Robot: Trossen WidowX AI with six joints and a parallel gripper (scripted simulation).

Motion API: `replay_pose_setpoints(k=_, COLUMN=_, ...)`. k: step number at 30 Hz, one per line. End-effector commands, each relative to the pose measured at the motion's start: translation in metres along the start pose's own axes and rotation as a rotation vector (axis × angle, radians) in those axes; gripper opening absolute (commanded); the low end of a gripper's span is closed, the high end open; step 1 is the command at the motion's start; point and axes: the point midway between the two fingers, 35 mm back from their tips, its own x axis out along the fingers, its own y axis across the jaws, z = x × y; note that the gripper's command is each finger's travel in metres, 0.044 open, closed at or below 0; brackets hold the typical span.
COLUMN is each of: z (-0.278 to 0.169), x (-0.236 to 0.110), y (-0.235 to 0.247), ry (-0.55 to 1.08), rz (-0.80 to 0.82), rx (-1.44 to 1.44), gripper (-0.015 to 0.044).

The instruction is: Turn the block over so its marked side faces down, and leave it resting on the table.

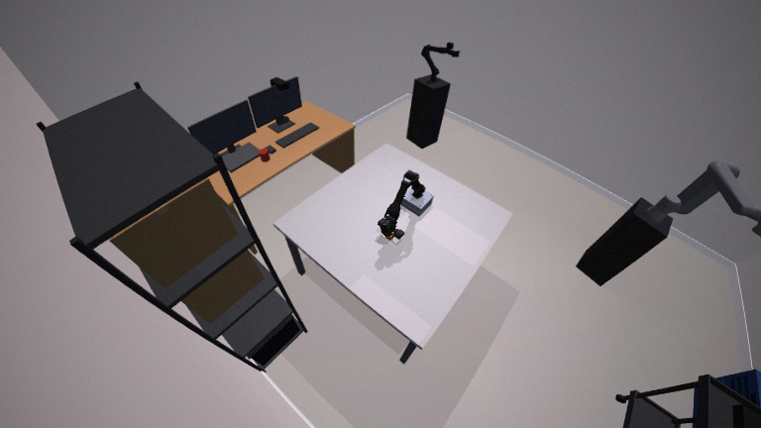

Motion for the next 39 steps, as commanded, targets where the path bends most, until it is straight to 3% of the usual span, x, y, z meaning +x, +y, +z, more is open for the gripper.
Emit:
replay_pose_setpoints(k=1, z=0.0, x=0.0, y=0.001, ry=0.0, rz=0.005, rx=0.002, gripper=0.0164)
replay_pose_setpoints(k=16, z=0.0, x=0.0, y=0.001, ry=0.0, rz=0.005, rx=0.002, gripper=0.0064)
replay_pose_setpoints(k=19, z=0.0, x=-0.011, y=0.001, ry=0.0, rz=0.005, rx=0.002, gripper=0.0)
replay_pose_setpoints(k=23, z=0.0, x=-0.03, y=0.001, ry=0.0, rz=0.005, rx=0.002, gripper=0.0)
replay_pose_setpoints(k=39, z=0.003, x=-0.021, y=0.001, ry=-0.175, rz=0.002, rx=-0.003, gripper=0.0)
